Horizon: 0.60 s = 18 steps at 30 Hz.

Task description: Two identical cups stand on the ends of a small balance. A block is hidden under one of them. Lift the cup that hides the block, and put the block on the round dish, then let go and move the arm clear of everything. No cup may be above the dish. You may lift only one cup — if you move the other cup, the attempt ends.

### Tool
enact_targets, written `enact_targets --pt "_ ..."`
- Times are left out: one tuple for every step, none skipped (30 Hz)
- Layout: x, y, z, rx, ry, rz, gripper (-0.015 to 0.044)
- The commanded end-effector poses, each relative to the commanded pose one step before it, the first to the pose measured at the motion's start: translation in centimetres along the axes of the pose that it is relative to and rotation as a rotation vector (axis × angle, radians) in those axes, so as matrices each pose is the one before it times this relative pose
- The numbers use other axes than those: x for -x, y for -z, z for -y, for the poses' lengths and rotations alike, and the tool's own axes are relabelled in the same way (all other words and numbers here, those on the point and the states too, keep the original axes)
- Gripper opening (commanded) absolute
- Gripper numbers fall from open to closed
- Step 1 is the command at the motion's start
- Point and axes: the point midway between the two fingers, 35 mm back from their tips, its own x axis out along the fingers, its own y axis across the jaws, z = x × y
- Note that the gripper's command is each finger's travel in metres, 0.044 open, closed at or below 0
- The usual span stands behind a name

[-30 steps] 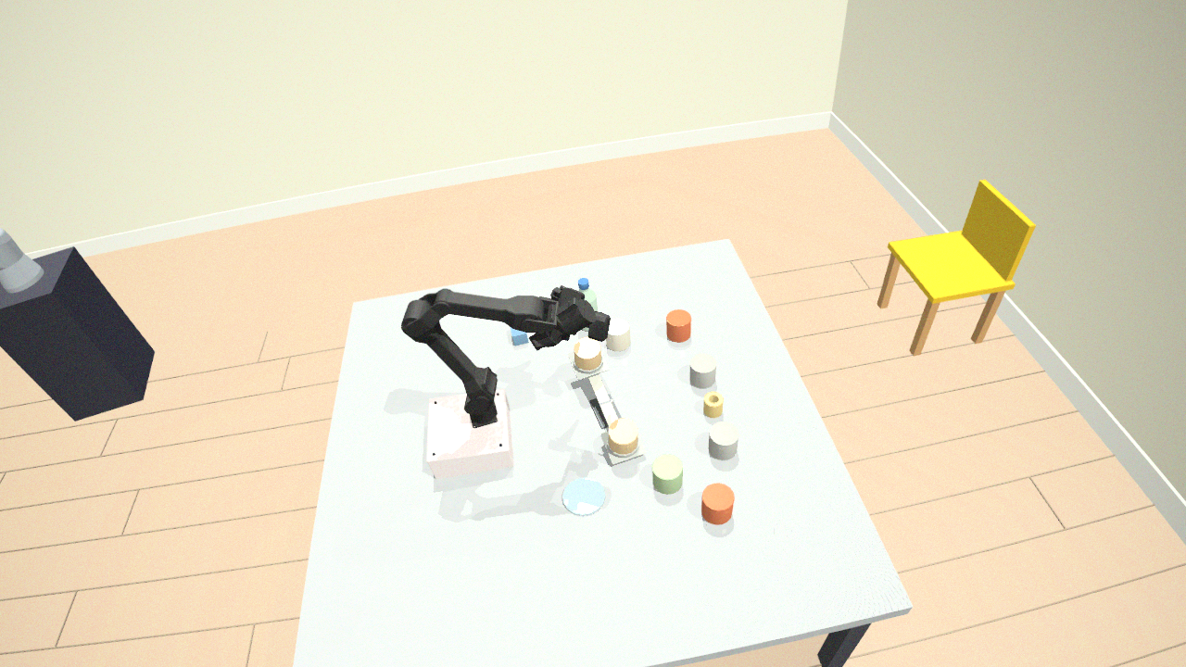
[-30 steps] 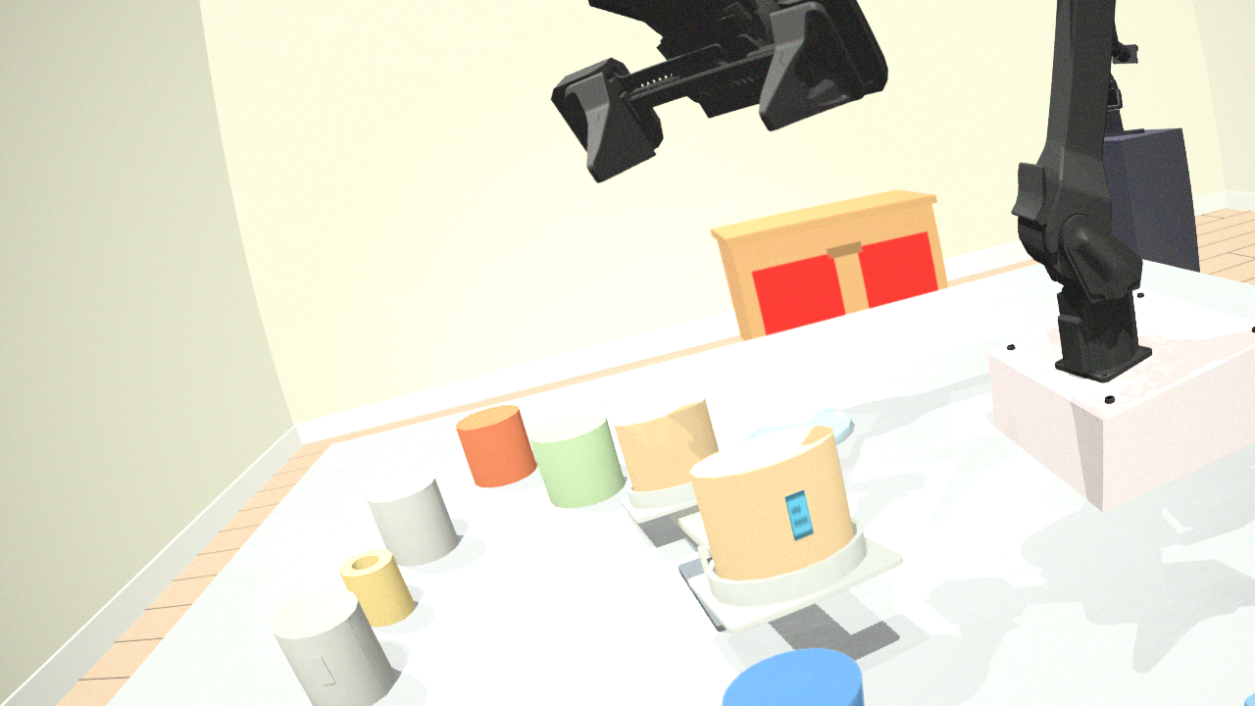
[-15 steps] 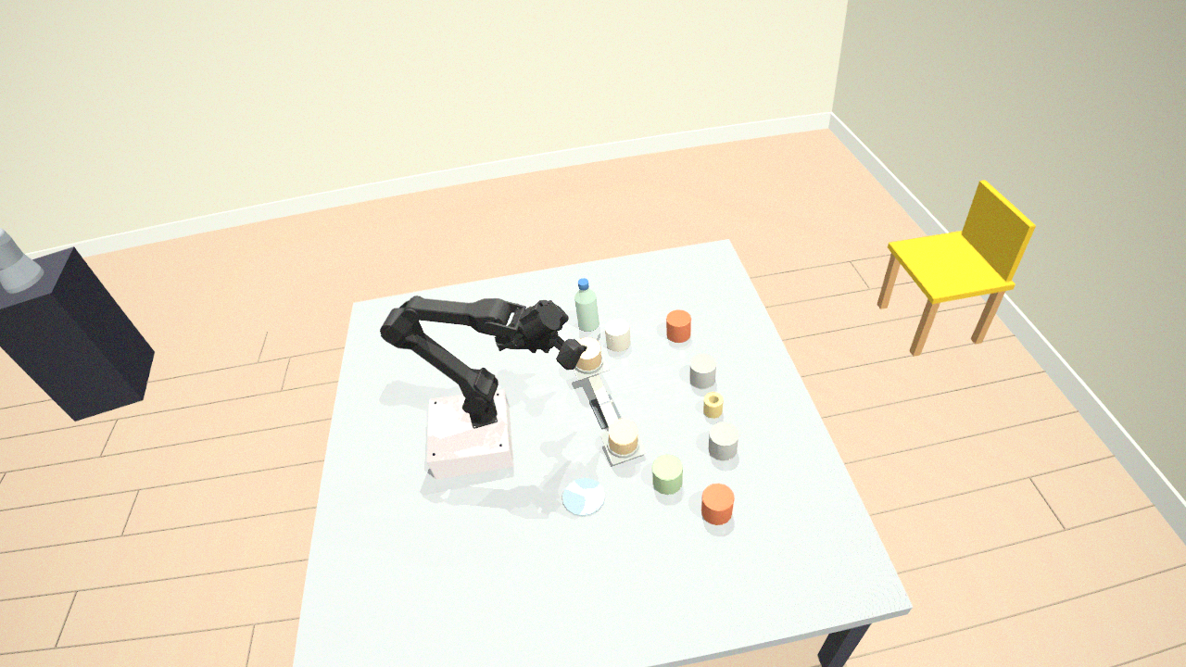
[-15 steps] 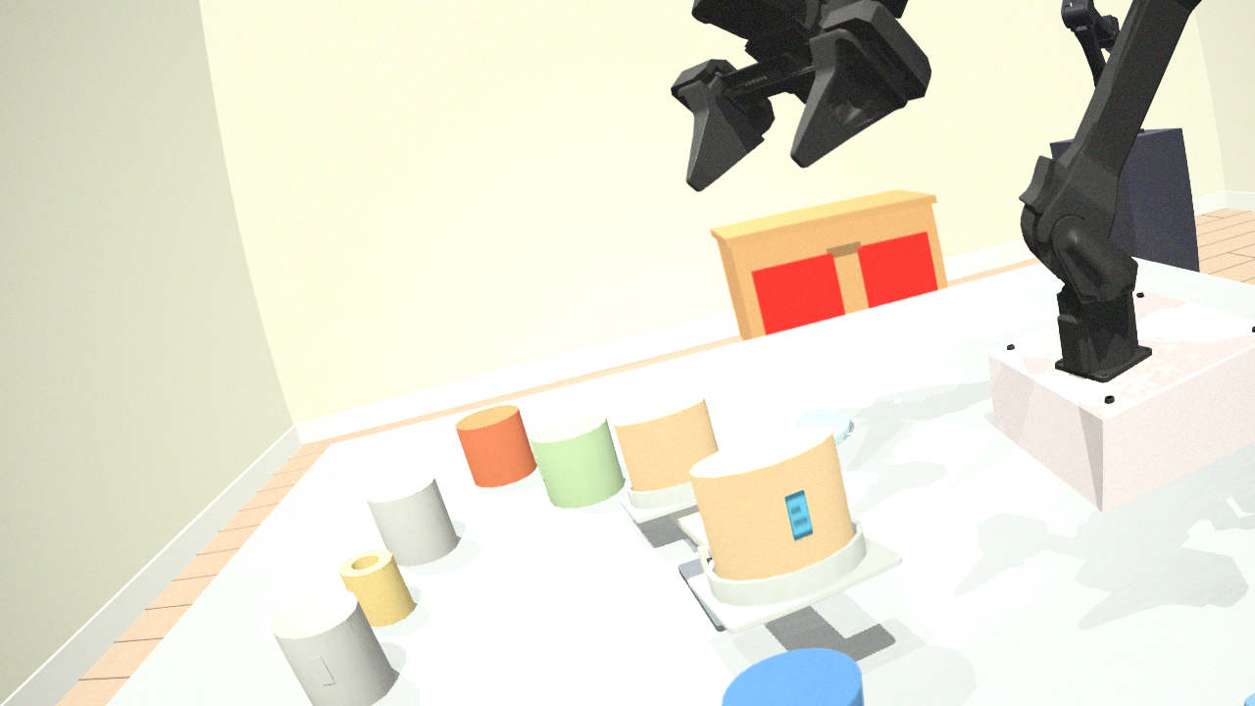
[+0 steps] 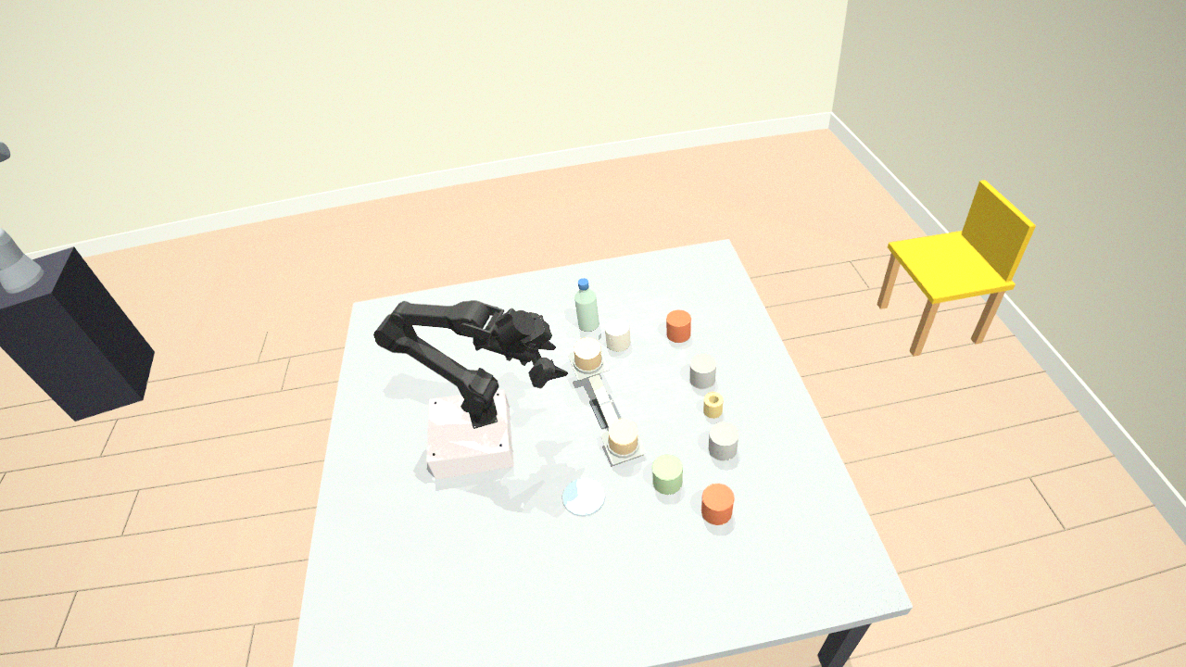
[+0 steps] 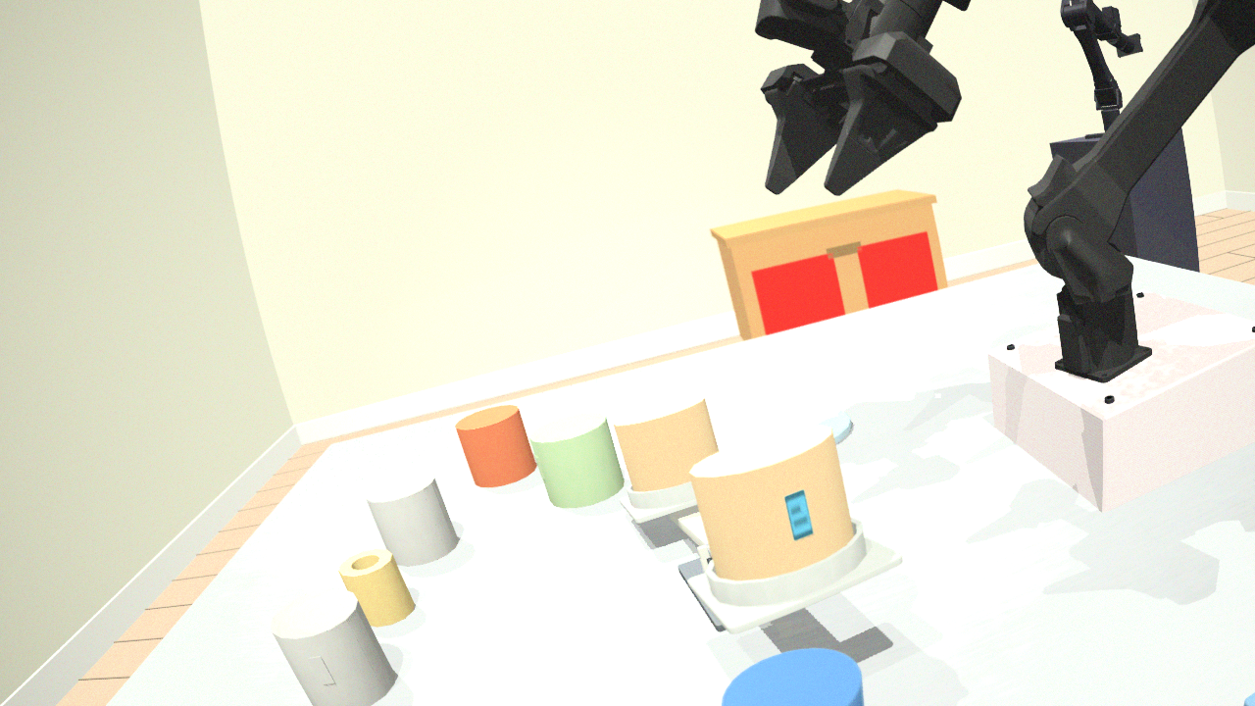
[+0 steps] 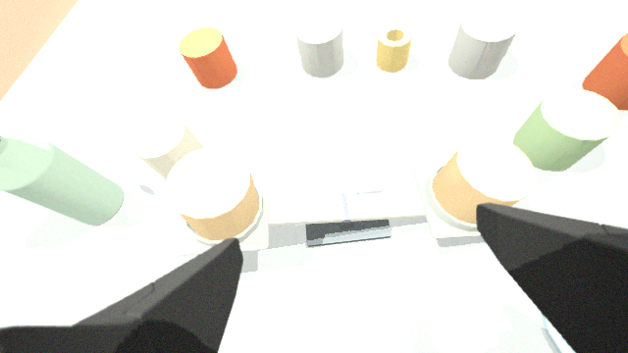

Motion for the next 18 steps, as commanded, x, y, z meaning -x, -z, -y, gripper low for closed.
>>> enact_targets --pt "-0.065 0.251 0.267 -0.0337 0.01283 -0.01658 0.044" --pt "-0.087 -0.145 0.207 -0.0257 0.00161 -0.01095 0.044" --pt "-0.112 -0.183 0.25 -0.0312 0.00228 -0.01332 0.044" --pt "-0.119 -0.19 0.247 -0.0312 0.00263 -0.01329 0.044" --pt "-0.126 -0.197 0.244 -0.0311 0.00299 -0.01325 0.044" --pt "-0.133 -0.204 0.24 -0.031 0.00334 -0.01319 0.044" --pt "-0.14 -0.211 0.236 -0.0309 0.0037 -0.01313 0.044" --pt "-0.148 -0.217 0.232 -0.0308 0.00405 -0.01306 0.044" --pt "-0.155 -0.224 0.227 -0.0307 0.0044 -0.01297 0.044" --pt "-0.161 -0.246 0.215 -0.0317 0.00444 -0.013 0.044" --pt "-0.17 -0.254 0.21 -0.0317 0.00483 -0.01295 0.044" --pt "-0.177 -0.26 0.203 -0.0316 0.00521 -0.01283 0.044" --pt "-0.185 -0.266 0.197 -0.0315 0.00559 -0.0127 0.044" --pt "-0.193 -0.272 0.19 -0.0314 0.00596 -0.01256 0.044" --pt "-0.201 -0.278 0.182 -0.0312 0.00633 -0.01241 0.044" --pt "-0.209 -0.283 0.175 -0.0311 0.00669 -0.01225 0.044" --pt "-0.217 -0.289 0.167 -0.031 0.00705 -0.01208 0.044" --pt "-0.225 -0.294 0.159 -0.0309 0.00741 -0.01189 0.044"
